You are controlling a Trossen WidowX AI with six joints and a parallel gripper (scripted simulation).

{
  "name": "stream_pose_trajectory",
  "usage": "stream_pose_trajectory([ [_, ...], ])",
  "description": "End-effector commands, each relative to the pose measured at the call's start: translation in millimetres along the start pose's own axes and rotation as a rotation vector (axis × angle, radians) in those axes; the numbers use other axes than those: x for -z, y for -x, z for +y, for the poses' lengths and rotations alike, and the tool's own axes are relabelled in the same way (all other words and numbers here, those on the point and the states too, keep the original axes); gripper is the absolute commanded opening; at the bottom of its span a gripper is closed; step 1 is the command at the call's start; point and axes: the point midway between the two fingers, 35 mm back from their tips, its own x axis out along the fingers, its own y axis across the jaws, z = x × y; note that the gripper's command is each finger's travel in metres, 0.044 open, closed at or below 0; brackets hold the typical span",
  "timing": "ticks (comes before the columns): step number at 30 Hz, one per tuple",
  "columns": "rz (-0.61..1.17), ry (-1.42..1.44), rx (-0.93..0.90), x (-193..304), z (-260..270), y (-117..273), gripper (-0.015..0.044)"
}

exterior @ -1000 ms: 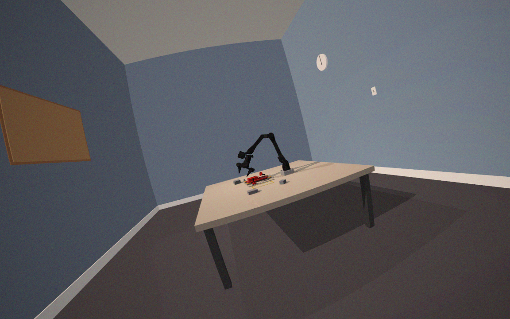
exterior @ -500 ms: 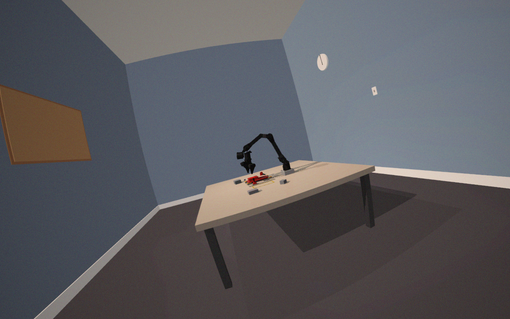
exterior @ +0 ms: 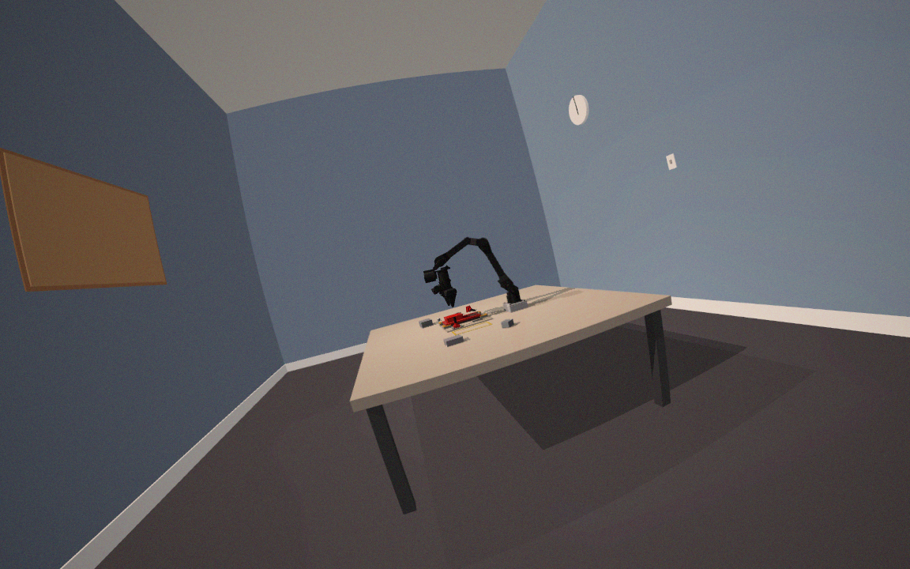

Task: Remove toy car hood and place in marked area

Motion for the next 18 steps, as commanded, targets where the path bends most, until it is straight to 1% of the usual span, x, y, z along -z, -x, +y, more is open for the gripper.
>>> stream_pose_trajectory([
  [1,-0.002,-0.006,-0.003,-1,0,-2,0.044],
  [18,-0.002,-0.006,-0.003,-2,0,-18,0.044],
])
